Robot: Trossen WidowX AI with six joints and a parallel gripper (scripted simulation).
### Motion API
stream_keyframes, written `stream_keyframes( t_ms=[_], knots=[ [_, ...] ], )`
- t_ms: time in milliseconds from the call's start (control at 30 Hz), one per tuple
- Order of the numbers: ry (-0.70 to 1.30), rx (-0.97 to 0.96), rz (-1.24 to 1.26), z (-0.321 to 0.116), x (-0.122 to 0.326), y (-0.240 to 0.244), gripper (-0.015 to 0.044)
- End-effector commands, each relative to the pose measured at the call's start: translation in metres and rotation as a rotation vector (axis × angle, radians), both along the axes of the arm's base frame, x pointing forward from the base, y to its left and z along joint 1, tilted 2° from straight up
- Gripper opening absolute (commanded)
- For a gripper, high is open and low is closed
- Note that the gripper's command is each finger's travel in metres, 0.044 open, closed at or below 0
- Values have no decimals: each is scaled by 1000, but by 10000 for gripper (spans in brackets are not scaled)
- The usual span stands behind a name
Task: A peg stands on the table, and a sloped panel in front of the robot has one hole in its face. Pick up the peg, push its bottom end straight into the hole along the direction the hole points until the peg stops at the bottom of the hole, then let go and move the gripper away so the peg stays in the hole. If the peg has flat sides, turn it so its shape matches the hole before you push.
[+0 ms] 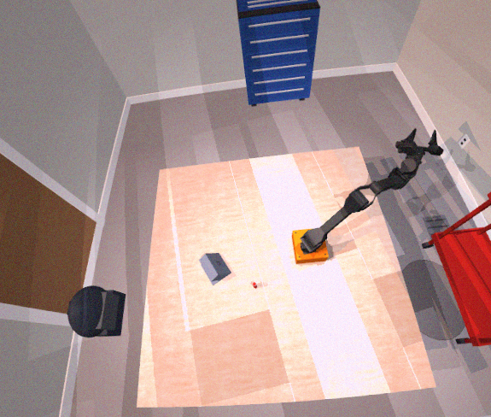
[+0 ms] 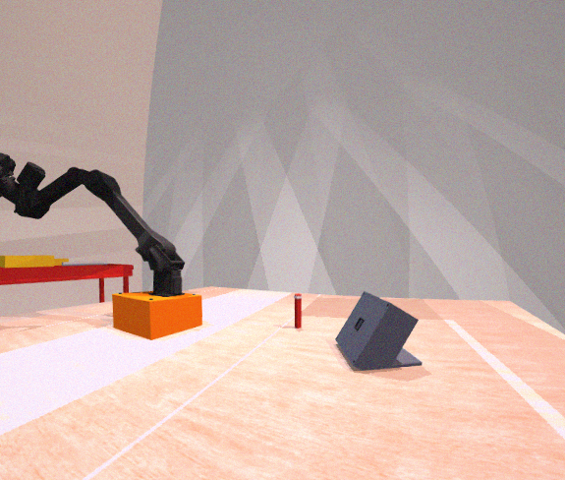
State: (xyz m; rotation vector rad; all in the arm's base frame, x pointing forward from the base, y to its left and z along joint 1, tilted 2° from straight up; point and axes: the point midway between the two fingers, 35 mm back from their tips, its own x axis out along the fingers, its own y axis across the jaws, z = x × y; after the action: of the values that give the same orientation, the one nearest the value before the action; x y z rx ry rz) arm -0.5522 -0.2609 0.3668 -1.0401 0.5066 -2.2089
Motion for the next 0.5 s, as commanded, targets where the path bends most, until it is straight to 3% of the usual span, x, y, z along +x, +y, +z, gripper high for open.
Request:
stream_keyframes(
  t_ms=[0, 467],
  knots=[
    [-1, -1, 1, 0, 1, -1, 426],
    [-114, -48, 164, 13, 48, -70, 440]
  ],
)
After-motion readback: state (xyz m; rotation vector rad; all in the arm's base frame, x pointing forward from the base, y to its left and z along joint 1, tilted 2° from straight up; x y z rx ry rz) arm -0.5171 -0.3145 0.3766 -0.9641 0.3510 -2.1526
